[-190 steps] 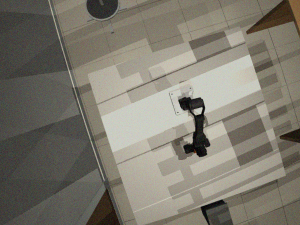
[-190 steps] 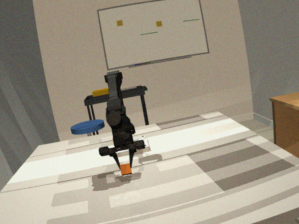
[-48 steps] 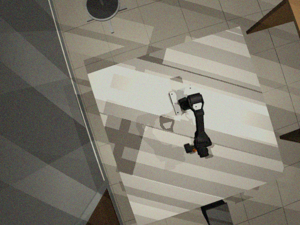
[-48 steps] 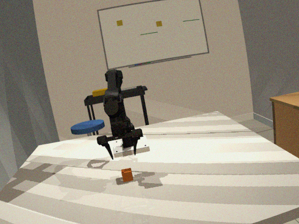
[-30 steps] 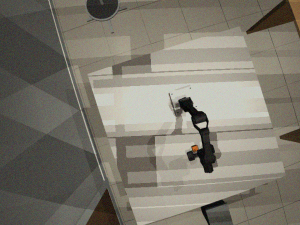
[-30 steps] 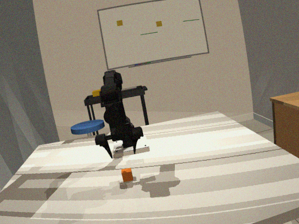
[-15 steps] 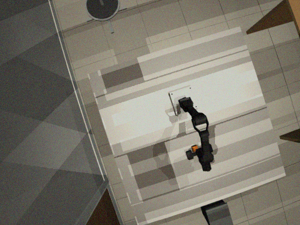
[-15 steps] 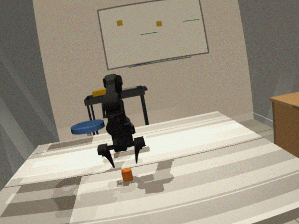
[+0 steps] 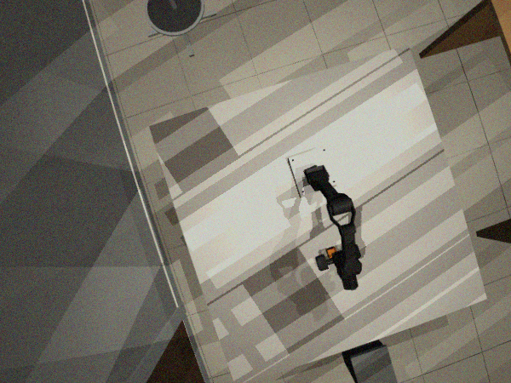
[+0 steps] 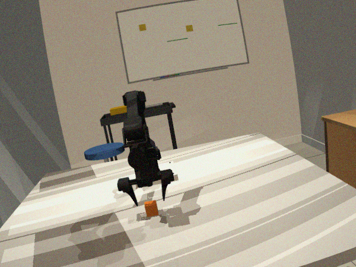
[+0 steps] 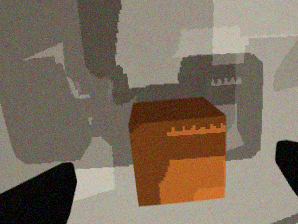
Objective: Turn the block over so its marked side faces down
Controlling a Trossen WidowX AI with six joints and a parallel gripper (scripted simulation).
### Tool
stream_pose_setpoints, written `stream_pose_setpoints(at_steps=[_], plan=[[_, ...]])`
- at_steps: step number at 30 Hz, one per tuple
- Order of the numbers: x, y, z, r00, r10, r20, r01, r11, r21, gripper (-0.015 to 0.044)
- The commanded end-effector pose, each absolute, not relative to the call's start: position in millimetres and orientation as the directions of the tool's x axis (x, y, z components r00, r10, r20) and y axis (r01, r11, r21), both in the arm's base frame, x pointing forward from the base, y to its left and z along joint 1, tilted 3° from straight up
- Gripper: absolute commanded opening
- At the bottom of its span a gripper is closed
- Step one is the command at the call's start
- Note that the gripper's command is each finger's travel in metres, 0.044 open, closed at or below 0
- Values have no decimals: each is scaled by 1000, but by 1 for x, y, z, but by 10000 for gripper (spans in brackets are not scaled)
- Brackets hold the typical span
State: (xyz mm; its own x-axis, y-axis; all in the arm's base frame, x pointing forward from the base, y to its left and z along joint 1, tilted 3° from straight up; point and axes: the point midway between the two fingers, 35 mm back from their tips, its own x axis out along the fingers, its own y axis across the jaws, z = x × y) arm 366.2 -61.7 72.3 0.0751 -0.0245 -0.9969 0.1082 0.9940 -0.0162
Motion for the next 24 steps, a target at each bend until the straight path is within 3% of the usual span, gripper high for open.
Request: stream_pose_setpoints(at_steps=[1,8,18,24], plan=[[365,-63,63,69,-29,-997,109,994,-21,440],[365,-63,55,69,-29,-997,109,994,-21,440],[365,-63,55,69,-29,-997,109,994,-21,177],[365,-63,55,69,-29,-997,109,994,-21,138]])
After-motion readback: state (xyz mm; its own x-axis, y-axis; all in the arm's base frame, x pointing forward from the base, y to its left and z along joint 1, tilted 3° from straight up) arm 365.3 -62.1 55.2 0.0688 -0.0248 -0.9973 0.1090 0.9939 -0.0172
